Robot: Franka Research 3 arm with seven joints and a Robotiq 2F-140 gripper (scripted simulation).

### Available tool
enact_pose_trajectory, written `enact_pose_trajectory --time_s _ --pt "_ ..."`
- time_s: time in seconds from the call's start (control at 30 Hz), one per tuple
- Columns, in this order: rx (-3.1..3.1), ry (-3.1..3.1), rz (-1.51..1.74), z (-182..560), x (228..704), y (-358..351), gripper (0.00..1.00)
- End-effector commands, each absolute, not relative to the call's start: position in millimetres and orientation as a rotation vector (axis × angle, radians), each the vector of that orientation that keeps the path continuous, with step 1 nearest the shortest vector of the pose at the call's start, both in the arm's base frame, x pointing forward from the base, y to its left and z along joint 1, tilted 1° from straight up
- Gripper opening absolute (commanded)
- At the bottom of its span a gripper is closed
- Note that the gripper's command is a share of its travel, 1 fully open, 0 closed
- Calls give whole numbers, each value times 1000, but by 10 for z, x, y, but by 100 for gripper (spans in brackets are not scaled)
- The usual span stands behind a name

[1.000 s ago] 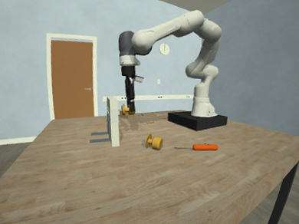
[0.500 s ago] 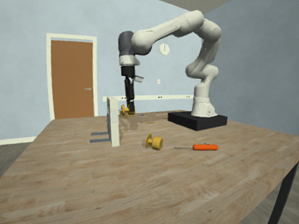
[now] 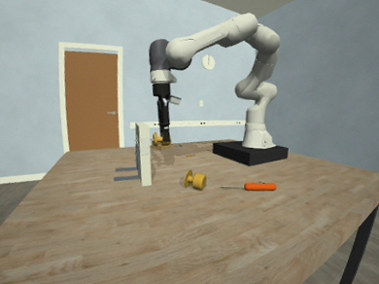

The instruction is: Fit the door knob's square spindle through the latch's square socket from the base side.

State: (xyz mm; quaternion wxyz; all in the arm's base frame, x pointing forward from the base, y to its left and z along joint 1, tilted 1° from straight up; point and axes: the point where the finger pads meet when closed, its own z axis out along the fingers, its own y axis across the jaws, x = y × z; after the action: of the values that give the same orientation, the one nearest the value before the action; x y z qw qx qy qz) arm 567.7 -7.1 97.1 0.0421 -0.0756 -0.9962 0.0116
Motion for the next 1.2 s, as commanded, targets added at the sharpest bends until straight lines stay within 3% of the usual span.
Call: enact_pose_trajectory --time_s 0.0,1.17 --pt "-243 -3051 33 986 5697 -69 42" --pt "-243 -3051 33 986 5768 -81 42"
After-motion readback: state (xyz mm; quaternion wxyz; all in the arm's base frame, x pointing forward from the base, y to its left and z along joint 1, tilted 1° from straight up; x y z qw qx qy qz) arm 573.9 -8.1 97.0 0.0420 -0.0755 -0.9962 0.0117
